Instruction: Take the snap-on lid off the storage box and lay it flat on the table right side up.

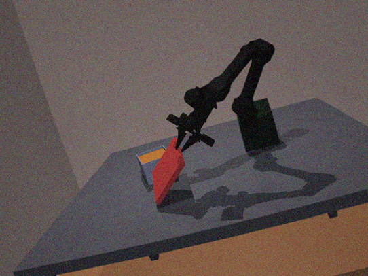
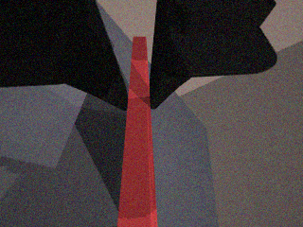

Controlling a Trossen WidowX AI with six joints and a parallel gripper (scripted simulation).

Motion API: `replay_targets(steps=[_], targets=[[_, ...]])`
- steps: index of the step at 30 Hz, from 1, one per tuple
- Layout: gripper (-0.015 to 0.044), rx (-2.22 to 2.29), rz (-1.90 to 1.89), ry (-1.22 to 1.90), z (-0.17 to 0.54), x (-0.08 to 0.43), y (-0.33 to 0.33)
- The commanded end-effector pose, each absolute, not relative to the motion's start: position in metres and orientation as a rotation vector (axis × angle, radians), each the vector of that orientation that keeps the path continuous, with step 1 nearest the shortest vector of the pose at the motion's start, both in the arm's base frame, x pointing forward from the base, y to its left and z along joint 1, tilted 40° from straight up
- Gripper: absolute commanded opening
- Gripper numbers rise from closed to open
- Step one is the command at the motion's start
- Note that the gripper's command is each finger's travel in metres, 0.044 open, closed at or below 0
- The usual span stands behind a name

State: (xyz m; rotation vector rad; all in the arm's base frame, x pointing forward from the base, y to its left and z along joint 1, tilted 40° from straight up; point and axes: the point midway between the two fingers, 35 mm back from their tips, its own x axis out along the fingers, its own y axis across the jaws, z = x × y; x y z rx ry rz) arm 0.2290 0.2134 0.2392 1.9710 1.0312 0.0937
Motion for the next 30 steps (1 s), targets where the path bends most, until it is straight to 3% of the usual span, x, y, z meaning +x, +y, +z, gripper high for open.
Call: replay_targets(steps=[1,30], targets=[[0.0,1.979,0.093,1.018,0.238,0.23,0.214],[0.0,1.981,0.093,1.018,0.22,0.229,0.229]])
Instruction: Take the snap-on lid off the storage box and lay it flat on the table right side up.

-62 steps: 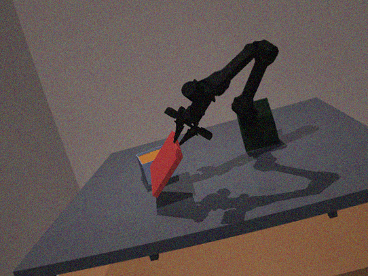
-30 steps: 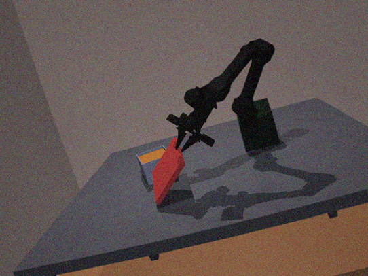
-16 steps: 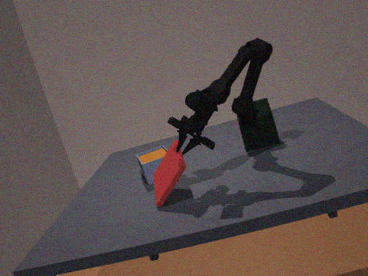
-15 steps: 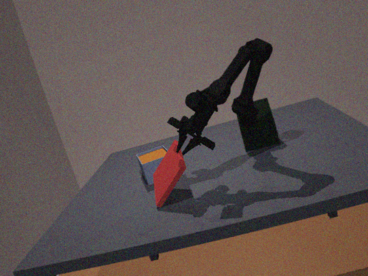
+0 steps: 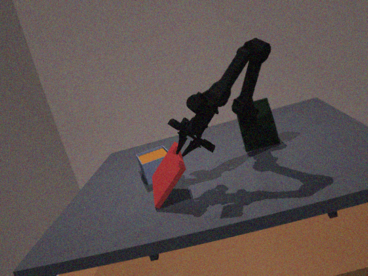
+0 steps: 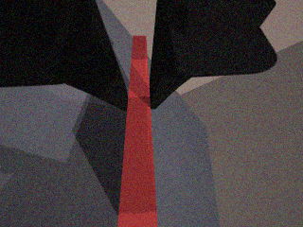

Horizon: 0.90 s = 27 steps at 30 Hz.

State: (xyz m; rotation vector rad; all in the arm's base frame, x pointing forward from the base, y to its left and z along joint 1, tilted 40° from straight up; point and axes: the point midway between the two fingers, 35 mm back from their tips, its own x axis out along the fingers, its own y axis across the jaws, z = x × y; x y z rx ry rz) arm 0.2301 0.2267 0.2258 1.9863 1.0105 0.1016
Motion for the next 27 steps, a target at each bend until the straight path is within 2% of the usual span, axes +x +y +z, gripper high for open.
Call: replay_targets(steps=[1,27], targets=[[0.0,1.981,0.093,1.018,0.22,0.229,0.23],[0.0,1.981,0.093,1.019,0.204,0.228,0.243]])
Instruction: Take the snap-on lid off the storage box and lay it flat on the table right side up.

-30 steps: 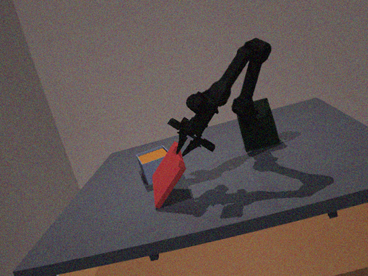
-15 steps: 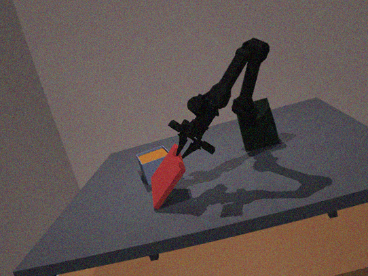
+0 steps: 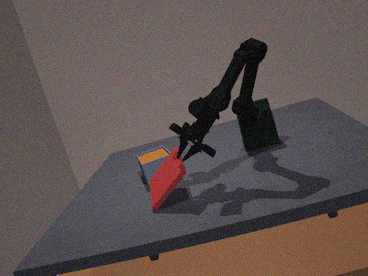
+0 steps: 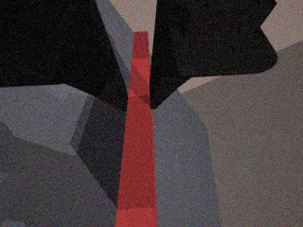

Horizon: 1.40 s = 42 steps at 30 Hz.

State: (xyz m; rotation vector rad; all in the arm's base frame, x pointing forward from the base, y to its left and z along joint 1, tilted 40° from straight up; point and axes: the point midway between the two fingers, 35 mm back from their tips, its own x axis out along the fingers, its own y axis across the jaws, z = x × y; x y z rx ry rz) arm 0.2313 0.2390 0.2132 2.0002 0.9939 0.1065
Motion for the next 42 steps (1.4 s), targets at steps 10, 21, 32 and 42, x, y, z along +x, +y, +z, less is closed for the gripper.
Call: replay_targets(steps=[10,21,32,42], targets=[[0.0,1.982,0.093,1.019,0.198,0.228,0.248],[0.0,1.982,0.093,1.019,0.191,0.227,0.254],[0.0,1.982,0.093,1.019,0.184,0.227,0.26],[0.0,1.982,0.092,1.019,0.178,0.226,0.265]])
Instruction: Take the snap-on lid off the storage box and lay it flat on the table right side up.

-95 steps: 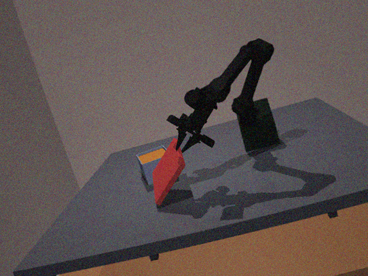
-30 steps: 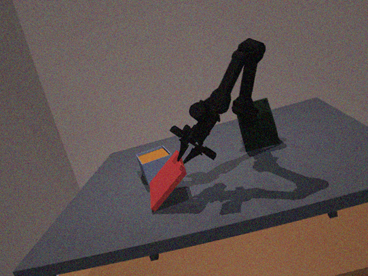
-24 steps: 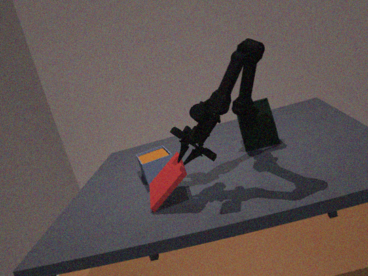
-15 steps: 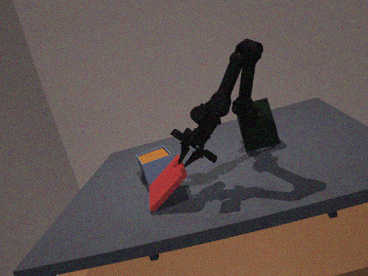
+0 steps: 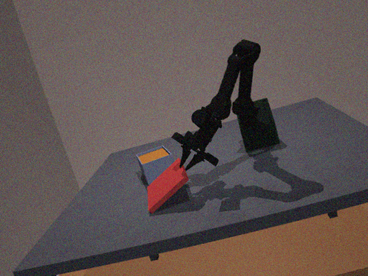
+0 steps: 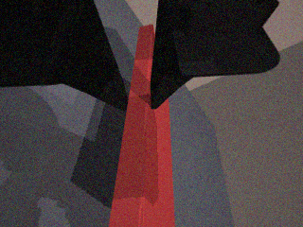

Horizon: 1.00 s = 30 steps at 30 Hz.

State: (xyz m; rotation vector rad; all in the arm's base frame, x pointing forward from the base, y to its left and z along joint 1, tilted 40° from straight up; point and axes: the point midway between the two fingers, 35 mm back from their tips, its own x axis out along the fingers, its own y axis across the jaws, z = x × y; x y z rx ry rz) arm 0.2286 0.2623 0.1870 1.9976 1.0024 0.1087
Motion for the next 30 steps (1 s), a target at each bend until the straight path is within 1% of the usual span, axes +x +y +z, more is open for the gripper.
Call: replay_targets(steps=[1,17,27,28,29,30], targets=[[0.0,1.982,0.092,1.019,0.1776,0.2261,0.2657],[0.0,1.983,0.092,1.02,0.1678,0.2254,0.274],[0.0262,1.983,0.092,1.02,0.1737,0.2269,0.2717],[0.0275,1.983,0.092,1.02,0.1737,0.2269,0.2717],[0.0275,1.983,0.092,1.02,0.1737,0.2269,0.2717],[0.0301,1.983,0.092,1.02,0.1734,0.2262,0.2712]])
